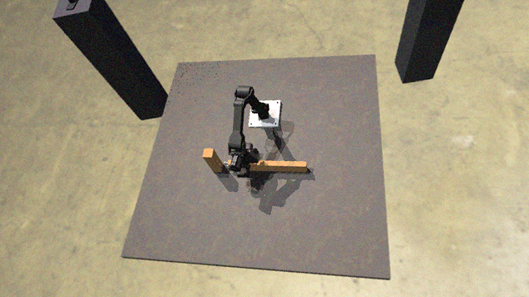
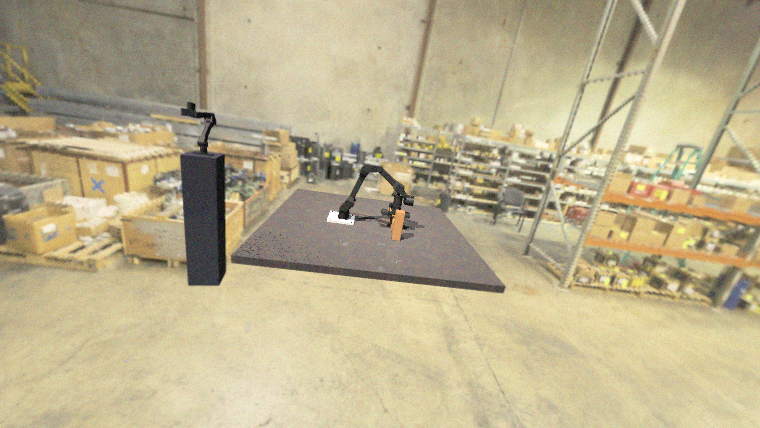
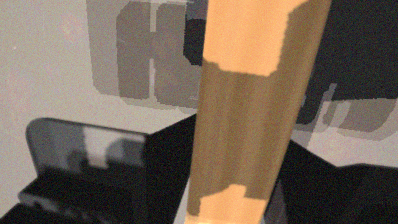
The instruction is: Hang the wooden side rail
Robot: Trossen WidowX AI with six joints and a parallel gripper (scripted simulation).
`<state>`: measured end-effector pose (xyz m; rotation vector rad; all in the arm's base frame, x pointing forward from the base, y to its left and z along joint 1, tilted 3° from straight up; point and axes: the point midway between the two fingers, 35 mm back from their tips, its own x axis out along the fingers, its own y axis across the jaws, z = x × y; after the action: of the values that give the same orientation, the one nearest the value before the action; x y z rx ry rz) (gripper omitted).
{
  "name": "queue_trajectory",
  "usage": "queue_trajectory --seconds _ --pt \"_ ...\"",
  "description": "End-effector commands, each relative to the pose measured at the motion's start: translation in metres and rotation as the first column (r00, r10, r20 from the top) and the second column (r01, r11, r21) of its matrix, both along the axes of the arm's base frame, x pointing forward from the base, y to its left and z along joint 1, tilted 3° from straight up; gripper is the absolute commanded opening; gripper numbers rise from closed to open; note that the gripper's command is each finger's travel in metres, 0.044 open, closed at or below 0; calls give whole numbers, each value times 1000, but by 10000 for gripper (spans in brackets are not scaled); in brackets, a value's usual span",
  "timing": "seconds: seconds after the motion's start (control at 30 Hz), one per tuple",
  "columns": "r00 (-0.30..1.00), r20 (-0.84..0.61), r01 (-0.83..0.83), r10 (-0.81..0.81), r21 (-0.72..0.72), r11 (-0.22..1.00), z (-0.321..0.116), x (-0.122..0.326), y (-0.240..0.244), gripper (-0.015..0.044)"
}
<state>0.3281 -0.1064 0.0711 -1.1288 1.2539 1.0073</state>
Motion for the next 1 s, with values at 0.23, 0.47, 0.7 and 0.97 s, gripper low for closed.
queue_trajectory --seconds 0.23,0.47,0.7,0.97 --pt "1000 5 -10 10 -2 1000 5 1 0 0" --pt "1000 5 -10 10 -2 1000 6 1 0 0" --pt "1000 5 -10 10 -2 1000 7 1 0 0" --pt "1000 5 -10 10 -2 1000 9 1 0 0"
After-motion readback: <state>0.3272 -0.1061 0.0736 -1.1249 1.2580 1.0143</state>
